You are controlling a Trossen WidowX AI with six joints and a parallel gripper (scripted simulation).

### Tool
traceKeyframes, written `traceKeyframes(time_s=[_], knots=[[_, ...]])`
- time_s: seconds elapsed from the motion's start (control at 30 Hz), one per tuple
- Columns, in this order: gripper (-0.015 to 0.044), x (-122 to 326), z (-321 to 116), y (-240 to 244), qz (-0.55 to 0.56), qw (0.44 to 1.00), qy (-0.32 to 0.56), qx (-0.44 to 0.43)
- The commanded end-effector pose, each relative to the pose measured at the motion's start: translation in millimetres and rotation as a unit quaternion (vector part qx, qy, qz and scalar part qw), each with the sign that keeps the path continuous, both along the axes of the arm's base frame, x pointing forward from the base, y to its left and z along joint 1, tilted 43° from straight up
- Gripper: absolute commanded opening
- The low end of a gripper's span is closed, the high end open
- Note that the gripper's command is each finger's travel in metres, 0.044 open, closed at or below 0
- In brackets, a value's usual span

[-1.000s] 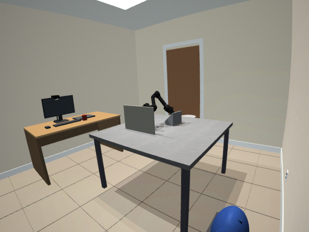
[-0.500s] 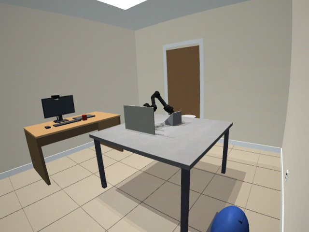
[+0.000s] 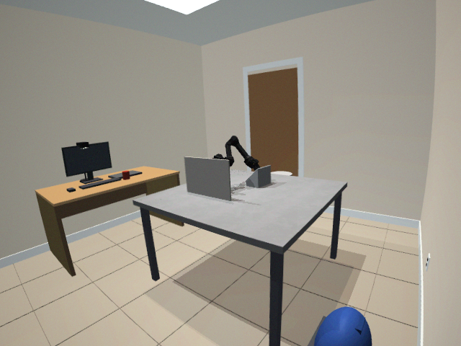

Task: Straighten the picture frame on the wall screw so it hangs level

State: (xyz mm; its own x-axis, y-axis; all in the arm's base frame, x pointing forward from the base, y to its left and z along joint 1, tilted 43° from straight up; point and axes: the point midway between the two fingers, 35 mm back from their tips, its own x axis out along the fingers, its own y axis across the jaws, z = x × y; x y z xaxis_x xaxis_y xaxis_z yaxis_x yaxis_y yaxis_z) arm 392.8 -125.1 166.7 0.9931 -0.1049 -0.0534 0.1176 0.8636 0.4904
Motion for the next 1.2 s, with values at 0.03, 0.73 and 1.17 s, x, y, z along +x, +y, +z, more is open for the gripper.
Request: traceKeyframes(time_s=[0.03, 0.73, 1.17], knots=[[0.0, -0.1, 0.0, -0.4, 0.0, 1.0, 0.0, 0.003], [0.0, 0.0, 0.5, -0.2, -0.004, 0.997, -0.007, 0.073], [0.0, 0.0, 0.9, 0.0, -0.006, 0.994, -0.011, 0.109]])
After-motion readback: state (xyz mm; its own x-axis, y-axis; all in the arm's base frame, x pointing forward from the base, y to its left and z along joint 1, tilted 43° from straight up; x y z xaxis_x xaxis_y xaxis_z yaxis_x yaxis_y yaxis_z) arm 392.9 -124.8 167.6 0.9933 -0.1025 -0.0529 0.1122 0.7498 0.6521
